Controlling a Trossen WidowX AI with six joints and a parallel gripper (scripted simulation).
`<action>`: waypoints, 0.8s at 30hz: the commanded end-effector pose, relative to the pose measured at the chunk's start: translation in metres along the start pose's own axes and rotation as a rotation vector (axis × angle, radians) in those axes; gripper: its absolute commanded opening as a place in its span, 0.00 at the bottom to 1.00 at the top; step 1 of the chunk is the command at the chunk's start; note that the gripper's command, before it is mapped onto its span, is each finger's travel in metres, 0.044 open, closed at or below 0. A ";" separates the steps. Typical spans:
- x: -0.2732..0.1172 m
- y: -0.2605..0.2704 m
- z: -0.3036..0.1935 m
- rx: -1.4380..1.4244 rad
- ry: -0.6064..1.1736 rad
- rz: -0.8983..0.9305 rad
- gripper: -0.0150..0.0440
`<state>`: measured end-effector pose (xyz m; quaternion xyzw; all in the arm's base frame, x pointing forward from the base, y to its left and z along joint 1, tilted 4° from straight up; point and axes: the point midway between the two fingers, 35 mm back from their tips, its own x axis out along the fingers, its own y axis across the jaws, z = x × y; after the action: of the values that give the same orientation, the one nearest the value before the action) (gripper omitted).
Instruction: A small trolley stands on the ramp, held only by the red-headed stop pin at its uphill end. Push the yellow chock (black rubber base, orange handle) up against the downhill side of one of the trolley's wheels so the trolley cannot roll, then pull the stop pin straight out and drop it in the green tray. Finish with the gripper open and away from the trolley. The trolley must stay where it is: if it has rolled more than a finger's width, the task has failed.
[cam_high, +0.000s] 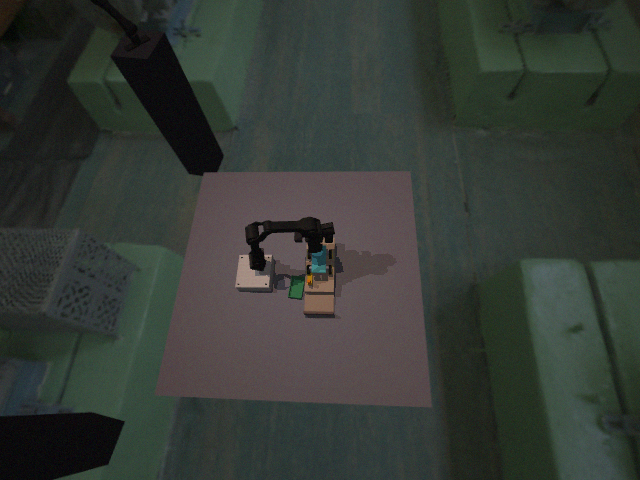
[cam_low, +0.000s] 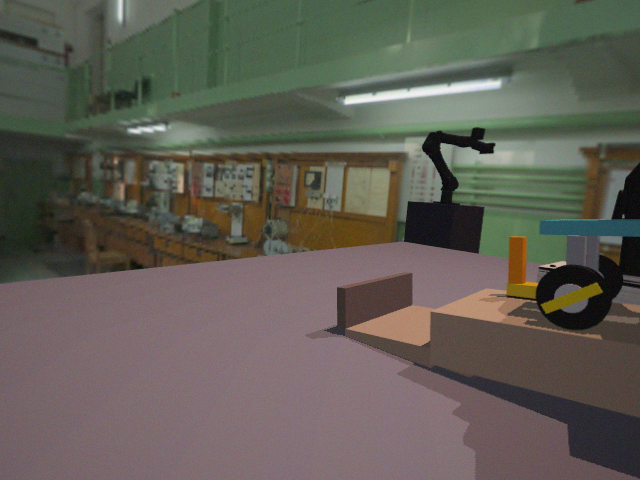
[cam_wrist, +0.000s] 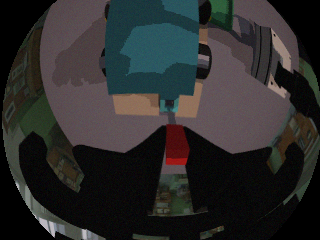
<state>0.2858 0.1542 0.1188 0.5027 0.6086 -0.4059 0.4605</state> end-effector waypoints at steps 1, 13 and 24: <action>-0.004 0.002 -0.003 -0.004 0.006 0.008 0.25; -0.004 0.003 -0.009 -0.004 0.006 0.008 0.25; -0.001 0.002 -0.026 -0.004 0.008 0.008 0.25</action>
<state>0.2823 0.1729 0.1230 0.5011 0.6105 -0.4048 0.4608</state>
